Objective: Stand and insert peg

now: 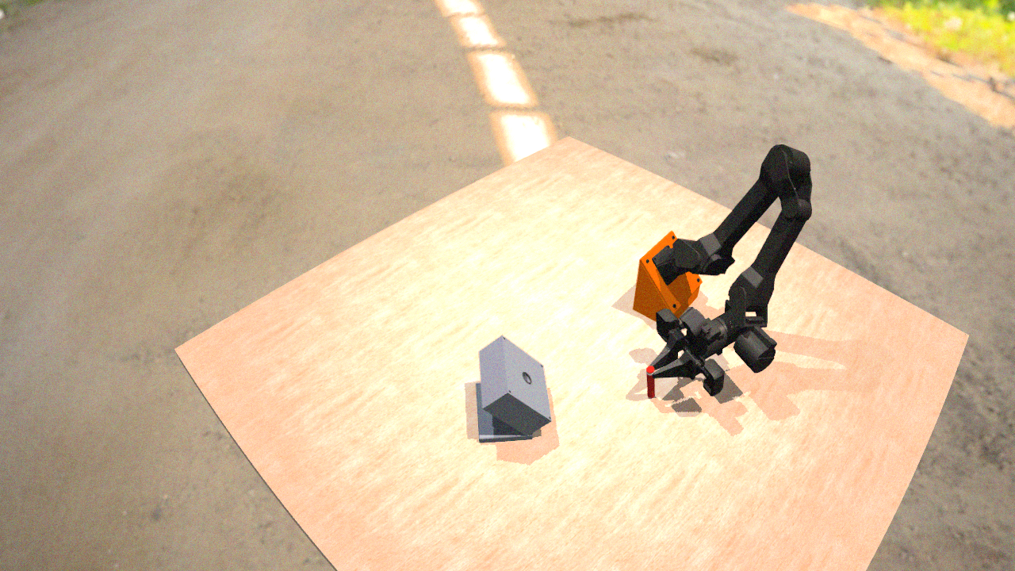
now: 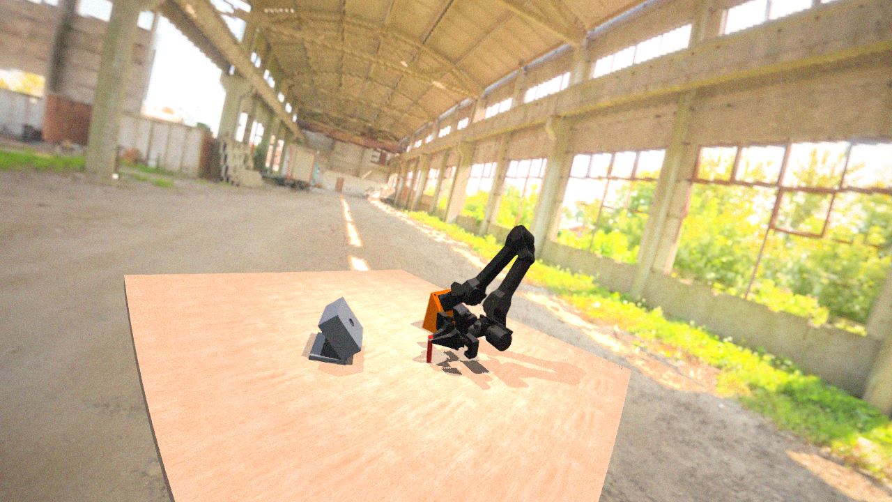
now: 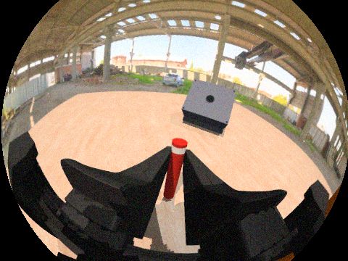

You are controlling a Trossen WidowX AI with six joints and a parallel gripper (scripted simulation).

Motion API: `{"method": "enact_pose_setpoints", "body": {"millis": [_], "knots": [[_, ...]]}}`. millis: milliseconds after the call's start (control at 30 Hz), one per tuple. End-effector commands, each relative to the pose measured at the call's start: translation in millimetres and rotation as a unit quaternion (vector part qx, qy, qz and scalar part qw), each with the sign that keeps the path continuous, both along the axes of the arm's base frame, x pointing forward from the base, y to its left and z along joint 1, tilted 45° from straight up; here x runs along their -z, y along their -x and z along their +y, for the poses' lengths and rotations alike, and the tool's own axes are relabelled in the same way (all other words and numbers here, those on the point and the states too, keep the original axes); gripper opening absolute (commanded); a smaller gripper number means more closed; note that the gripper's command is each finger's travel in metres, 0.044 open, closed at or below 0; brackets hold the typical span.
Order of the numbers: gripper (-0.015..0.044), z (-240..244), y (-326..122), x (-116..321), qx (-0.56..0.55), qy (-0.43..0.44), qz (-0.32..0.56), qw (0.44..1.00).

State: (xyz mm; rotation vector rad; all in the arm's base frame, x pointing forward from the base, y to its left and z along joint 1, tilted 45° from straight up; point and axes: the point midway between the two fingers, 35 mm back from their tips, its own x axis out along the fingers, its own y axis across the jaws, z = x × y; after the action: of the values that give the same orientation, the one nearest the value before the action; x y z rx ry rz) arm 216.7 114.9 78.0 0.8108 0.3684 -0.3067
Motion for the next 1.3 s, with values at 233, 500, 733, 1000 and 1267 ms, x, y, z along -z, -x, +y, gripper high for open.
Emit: {"method": "enact_pose_setpoints", "body": {"millis": [233,500,733,1000,1267], "knots": [[0.005,2.4,3.3,-2.9,0.012,0.003,-0.013,1.0],[0.005,3.4,3.9,0.7,0.011,0.009,-0.012,1.0],[0.005,4.5,4.5,2.7,0.009,0.014,-0.01,1.0],[0.005,4.6,6.8,2.9,0.01,0.018,-0.011,1.0],[0.005,5.5,8.9,4.2,0.013,0.02,-0.014,1.0]]}}
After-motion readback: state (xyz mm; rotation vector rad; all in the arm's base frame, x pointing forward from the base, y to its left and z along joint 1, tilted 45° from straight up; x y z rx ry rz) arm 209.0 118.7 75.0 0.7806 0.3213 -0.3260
